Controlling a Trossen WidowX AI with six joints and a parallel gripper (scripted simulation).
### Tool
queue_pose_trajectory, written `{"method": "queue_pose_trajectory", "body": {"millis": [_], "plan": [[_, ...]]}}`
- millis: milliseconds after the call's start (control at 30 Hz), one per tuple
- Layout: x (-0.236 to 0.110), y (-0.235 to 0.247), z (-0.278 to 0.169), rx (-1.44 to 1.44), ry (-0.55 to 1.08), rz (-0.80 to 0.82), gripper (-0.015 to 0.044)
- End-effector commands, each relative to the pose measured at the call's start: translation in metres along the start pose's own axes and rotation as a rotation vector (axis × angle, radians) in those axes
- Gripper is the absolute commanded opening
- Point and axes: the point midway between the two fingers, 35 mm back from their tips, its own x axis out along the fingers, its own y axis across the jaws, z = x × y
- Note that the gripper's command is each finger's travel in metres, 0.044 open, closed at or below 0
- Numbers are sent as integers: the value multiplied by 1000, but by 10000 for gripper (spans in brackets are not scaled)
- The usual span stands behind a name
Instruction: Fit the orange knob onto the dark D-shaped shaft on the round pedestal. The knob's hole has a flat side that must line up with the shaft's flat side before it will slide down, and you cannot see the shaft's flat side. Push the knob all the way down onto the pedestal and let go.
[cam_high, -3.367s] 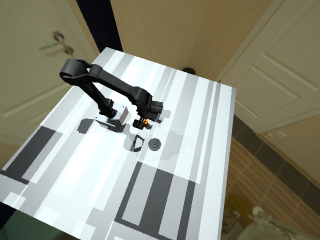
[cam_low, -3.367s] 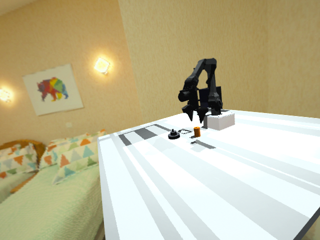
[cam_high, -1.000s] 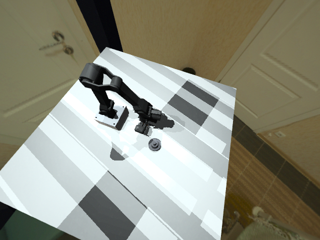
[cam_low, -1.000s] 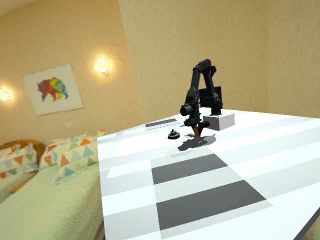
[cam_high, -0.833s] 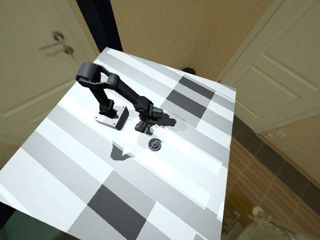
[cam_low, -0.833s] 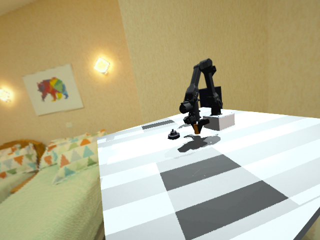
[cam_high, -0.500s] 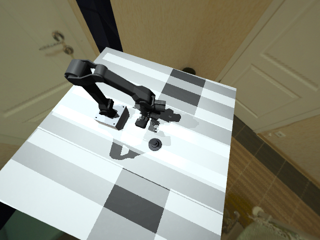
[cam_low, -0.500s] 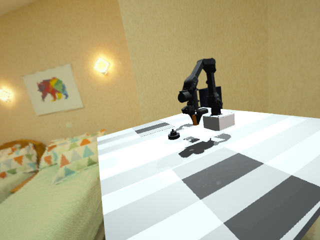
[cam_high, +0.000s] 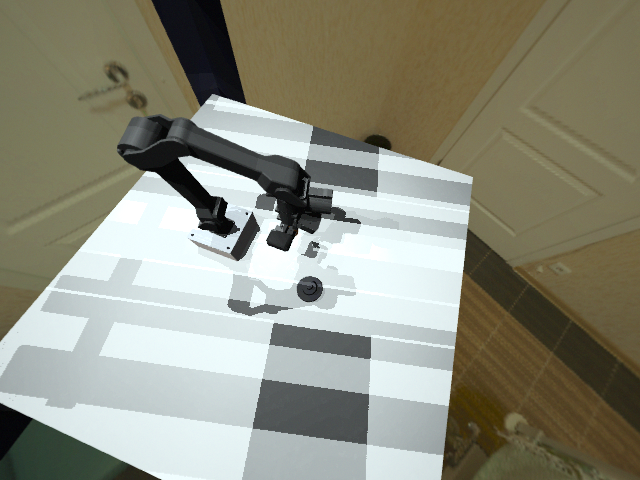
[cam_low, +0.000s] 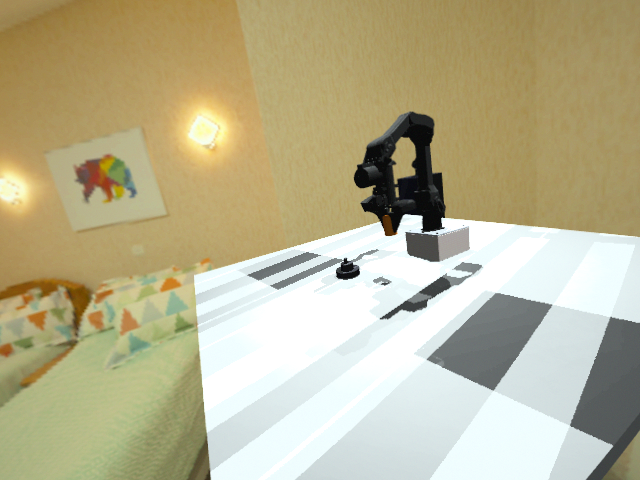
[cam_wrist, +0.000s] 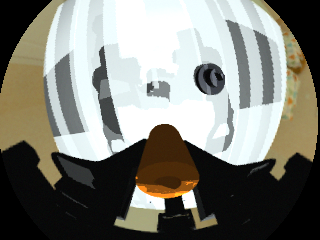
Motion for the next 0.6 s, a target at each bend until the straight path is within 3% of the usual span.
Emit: {"method": "queue_pose_trajectory", "body": {"millis": [0, 567], "plan": [[-1, -5, 10, 0, -10, 5, 0], [9, -34, 46, 1, -13, 3, 0]]}}
